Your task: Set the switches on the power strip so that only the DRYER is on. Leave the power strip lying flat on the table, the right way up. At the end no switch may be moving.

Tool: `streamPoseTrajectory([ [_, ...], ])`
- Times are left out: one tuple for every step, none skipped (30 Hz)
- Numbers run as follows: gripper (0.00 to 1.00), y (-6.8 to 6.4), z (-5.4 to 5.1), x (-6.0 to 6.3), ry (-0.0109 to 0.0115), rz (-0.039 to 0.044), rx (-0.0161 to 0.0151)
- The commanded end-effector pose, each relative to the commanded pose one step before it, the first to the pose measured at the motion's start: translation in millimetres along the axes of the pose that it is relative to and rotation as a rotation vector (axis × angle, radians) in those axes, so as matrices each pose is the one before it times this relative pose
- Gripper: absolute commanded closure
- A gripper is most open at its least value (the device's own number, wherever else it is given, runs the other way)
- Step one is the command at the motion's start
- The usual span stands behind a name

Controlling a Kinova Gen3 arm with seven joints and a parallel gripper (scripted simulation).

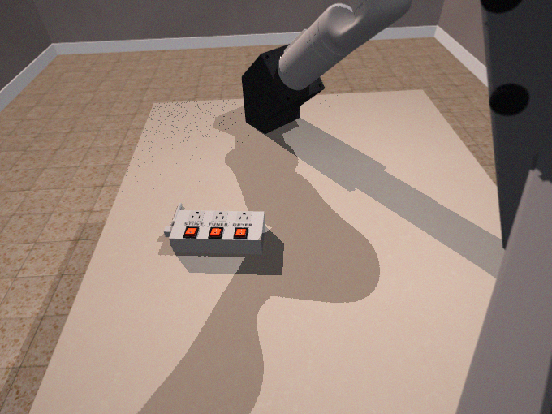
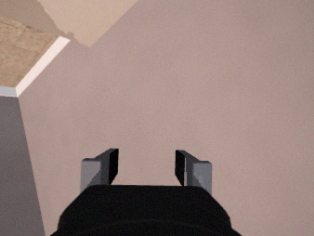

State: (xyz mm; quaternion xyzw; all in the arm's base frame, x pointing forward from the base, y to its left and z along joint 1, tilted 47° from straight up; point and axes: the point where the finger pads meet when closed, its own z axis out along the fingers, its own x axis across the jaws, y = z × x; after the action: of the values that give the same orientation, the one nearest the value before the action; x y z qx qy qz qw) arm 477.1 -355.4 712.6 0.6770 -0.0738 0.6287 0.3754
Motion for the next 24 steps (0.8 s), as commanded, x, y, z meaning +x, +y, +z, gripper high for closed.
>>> streamPoseTrajectory([
  [0.00, -1.59, 0.38, -0.34, -0.00016, 0.00412, 0.00578],
  [0.00, 0.00, 0.00, 0.00, 0.00000, 0.00000, 0.00000],
  [0.00, 0.00, 0.00, 0.00, 0.00000, 0.00000, 0.00000],
  [0.00, 0.00, 0.00, 0.00, 0.00000, 0.00000, 0.00000],
  [0.00, 0.00, 0.00, 0.00, 0.00000, 0.00000, 0.00000],
  [0.00, 0.00, 0.00, 0.00, 0.00000, 0.00000, 0.00000],
  [0.00, 0.00, 0.00, 0.00, 0.00000, 0.00000, 0.00000],
  [0.00, 0.00, 0.00, 0.00, 0.00000, 0.00000, 0.00000],
  [0.00, 0.00, 0.00, 0.00, 0.00000, 0.00000, 0.00000],
  [0.00, 0.00, 0.00, 0.00, 0.00000, 0.00000, 0.00000],
  [0.00, 0.00, 0.00, 0.00, 0.00000, 0.00000, 0.00000],
  [0.00, 0.00, 0.00, 0.00, 0.00000, 0.00000, 0.00000],
  [0.00, 0.00, 0.00, 0.00, 0.00000, 0.00000, 0.00000],
  [0.00, 0.00, 0.00, 0.00, 0.00000, 0.00000, 0.00000],
  [0.00, -0.18, 3.43, -16.48, -0.01557, -0.01707, 0.01804],
  [0.00, 0.39, -0.07, 1.68, 0.00247, -0.00098, -0.00091],
  [0.00, 0.64, 0.11, 1.72, 0.00268, -0.00048, -0.00097],
  [0.00, 0.00, 0.00, 0.00, 0.00000, 0.00000, 0.00000],
  [0.00, 0.00, 0.00, 0.00, 0.00000, 0.00000, 0.00000],
  [0.00, 0.00, 0.00, 0.00, 0.00000, 0.00000, 0.00000],
  [0.00, 0.00, 0.00, 0.00, 0.00000, 0.00000, 0.00000],
  [0.00, 0.00, 0.00, 0.00, 0.00000, 0.00000, 0.00000],
  [0.00, 0.00, 0.00, 0.00, 0.00000, 0.00000, 0.00000],
  [0.00, 0.00, 0.00, 0.00, 0.00000, 0.00000, 0.00000],
])
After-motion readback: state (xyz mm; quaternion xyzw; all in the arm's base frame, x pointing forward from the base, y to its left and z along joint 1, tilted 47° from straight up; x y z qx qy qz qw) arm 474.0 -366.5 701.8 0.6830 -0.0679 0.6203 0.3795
